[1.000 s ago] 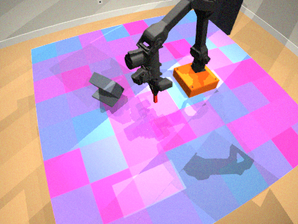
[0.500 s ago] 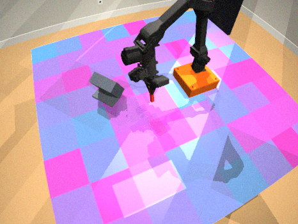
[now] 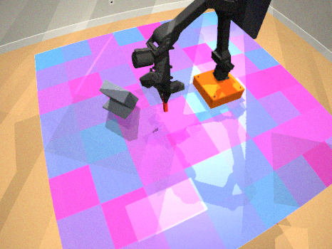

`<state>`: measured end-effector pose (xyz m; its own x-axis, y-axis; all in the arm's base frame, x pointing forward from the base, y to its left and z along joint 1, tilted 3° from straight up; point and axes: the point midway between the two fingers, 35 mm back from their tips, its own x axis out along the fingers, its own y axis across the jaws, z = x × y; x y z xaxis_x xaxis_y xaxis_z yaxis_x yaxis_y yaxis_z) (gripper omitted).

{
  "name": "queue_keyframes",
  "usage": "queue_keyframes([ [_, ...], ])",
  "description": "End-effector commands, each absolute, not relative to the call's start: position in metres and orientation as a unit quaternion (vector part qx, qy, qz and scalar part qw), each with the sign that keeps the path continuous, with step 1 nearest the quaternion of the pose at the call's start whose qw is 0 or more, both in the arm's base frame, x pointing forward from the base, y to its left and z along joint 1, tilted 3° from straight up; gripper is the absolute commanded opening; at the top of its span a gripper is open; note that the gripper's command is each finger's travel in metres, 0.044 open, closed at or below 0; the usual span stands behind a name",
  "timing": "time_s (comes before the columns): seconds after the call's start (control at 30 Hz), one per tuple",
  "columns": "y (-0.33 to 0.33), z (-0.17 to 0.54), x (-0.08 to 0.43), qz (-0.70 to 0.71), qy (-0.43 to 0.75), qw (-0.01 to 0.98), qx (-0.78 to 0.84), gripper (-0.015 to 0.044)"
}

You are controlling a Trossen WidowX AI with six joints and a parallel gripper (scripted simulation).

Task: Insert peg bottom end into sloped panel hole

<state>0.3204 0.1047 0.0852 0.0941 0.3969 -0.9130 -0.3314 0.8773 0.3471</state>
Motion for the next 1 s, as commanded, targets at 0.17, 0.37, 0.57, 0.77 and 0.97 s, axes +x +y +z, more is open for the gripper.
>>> queue_keyframes([
  [0.17,0.095,0.085,0.327,0.265,0.609,0.747,0.028,0.0000],
  [0.37,0.089,0.086,0.331,0.274,0.597,0.753,0.030,0.0000],
  [0.57,0.082,0.086,0.335,0.283,0.586,0.759,0.030,0.0000],
  [0.77,0.075,0.086,0.338,0.292,0.573,0.765,0.031,0.0000],
  [0.97,0.068,0.087,0.342,0.300,0.561,0.771,0.031,0.0000],
])
